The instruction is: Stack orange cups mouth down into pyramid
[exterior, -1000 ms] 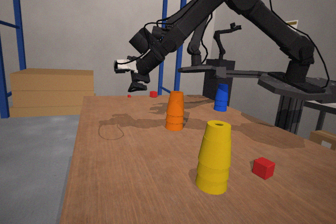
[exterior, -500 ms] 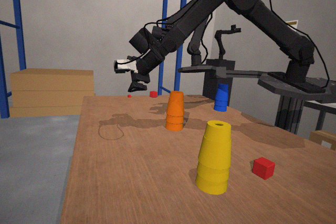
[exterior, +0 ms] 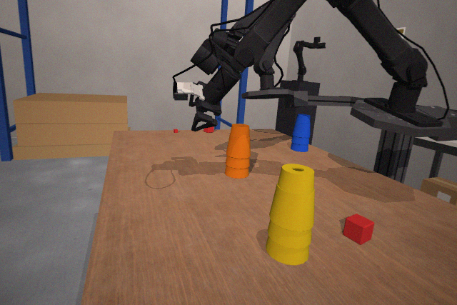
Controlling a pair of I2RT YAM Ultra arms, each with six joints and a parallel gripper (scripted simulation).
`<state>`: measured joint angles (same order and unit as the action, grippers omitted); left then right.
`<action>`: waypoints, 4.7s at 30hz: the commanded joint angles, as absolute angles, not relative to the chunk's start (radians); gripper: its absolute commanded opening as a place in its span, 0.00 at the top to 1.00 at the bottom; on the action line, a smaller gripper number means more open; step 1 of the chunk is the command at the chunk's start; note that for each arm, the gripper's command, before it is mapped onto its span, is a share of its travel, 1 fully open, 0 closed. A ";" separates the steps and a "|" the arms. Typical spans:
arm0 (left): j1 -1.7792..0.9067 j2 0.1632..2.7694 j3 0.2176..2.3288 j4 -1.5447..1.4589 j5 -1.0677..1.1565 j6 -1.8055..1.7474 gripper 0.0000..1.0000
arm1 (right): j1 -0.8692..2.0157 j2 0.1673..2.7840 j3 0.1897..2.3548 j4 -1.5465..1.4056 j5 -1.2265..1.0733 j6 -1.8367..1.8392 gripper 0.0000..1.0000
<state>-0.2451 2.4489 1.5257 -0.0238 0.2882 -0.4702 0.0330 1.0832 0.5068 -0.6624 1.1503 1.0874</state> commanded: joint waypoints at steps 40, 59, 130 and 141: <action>-0.532 1.849 0.856 -0.152 -0.219 0.015 0.00 | 1.291 0.326 0.340 -0.873 0.681 0.553 0.00; -0.543 1.836 0.845 -0.147 -0.210 0.006 0.00 | 1.765 0.116 0.301 -0.962 0.590 0.472 0.00; -0.459 2.260 1.153 -0.127 -0.125 0.238 0.22 | 1.805 0.132 0.314 -0.962 0.624 0.509 0.00; -0.460 2.241 1.142 -0.113 -0.125 0.231 0.35 | 1.805 0.132 0.314 -0.962 0.624 0.509 0.00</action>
